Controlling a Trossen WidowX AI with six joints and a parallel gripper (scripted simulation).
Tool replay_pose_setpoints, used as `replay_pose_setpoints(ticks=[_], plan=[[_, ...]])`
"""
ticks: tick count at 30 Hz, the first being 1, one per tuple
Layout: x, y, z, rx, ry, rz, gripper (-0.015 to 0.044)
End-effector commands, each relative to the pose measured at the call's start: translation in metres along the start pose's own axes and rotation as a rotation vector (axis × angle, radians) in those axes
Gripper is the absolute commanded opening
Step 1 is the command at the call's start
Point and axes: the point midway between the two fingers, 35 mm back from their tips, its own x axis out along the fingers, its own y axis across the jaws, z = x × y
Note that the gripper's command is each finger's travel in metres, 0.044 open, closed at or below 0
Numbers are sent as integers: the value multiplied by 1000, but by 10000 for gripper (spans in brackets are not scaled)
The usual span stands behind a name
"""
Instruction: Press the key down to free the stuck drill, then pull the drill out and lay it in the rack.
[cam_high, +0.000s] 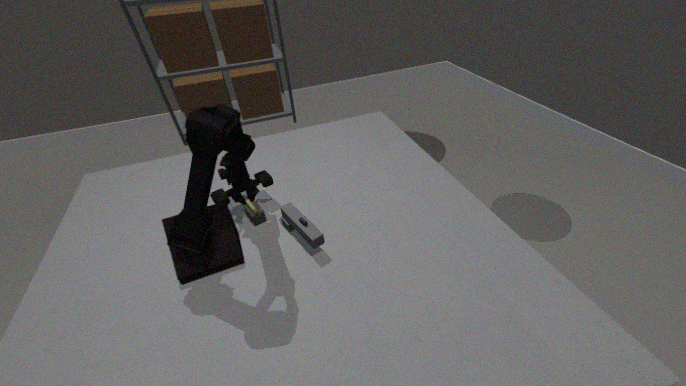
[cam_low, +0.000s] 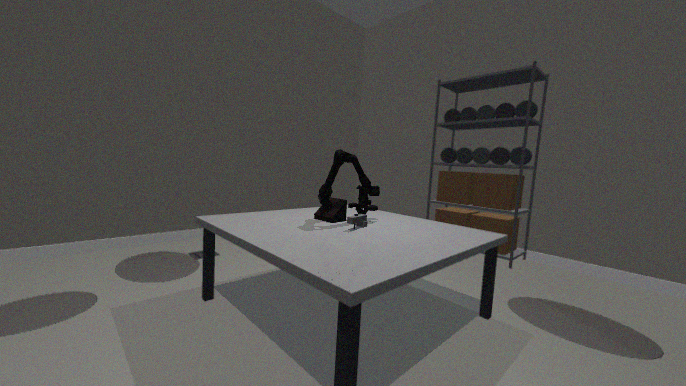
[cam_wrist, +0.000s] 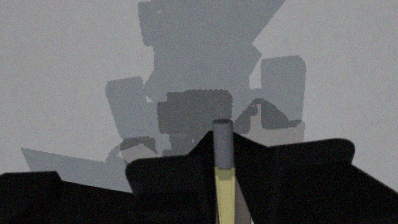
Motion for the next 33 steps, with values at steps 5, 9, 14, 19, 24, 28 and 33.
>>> replay_pose_setpoints(ticks=[5, 9, 14, 19, 24, 28, 33], plan=[[3, 0, -8, 0, 26, 1, 0], [3, 0, -8, 0, 26, 1, 0], [3, 0, -8, 0, 26, 1, 0], [3, 0, -8, 0, 26, 1, 0], [0, 0, 0, 0, 0, 0, 53], [0, 0, 0, 0, 0, 0, 157], [0, 0, 0, 0, 0, 0, 289]])
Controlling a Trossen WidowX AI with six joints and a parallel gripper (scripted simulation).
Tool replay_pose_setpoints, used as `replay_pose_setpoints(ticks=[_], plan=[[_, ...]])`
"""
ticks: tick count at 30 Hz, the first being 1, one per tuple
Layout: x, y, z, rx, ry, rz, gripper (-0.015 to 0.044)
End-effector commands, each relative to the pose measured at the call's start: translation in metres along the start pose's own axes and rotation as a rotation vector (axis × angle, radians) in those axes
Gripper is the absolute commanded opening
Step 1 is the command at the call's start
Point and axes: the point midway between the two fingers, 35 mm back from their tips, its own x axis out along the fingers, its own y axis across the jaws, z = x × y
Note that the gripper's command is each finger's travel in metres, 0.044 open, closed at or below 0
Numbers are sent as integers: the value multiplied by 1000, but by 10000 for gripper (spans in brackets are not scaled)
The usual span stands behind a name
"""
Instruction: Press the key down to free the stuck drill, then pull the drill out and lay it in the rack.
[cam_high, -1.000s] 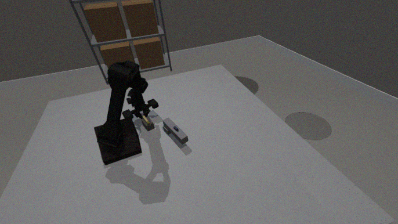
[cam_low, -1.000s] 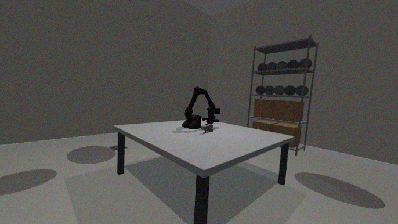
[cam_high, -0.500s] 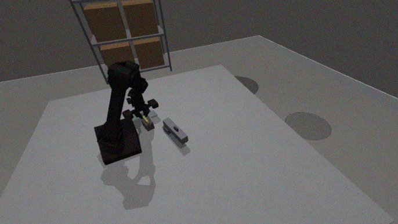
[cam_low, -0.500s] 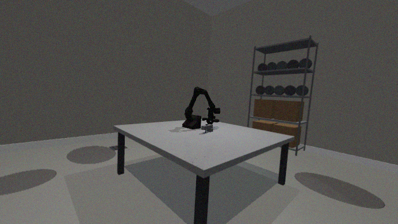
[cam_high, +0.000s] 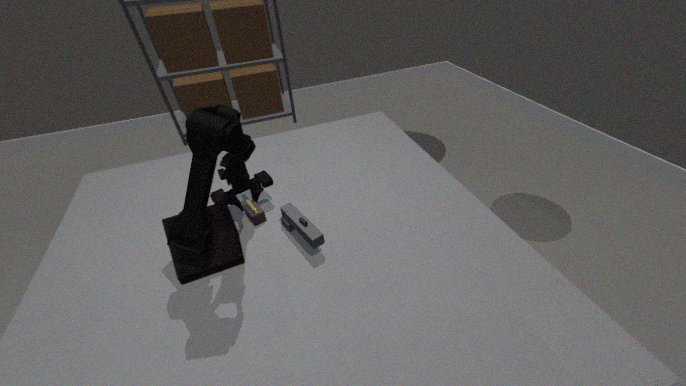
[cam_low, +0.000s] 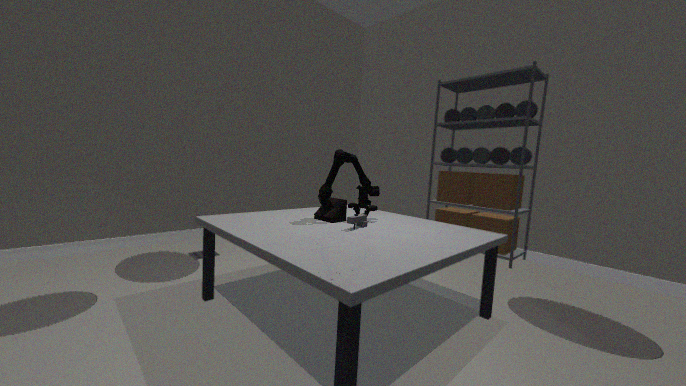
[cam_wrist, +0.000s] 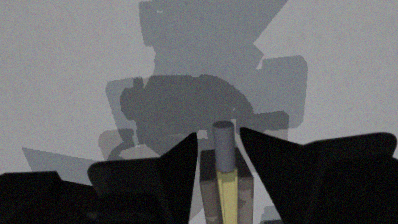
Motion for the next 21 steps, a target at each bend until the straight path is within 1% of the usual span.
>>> replay_pose_setpoints(ticks=[1, 6, 21], plan=[[0, 0, 0, -1, 3, -2, 315], [0, 0, 0, -1, 3, -2, 440], [-56, 3, -1, -1, 27, -1, 440]])
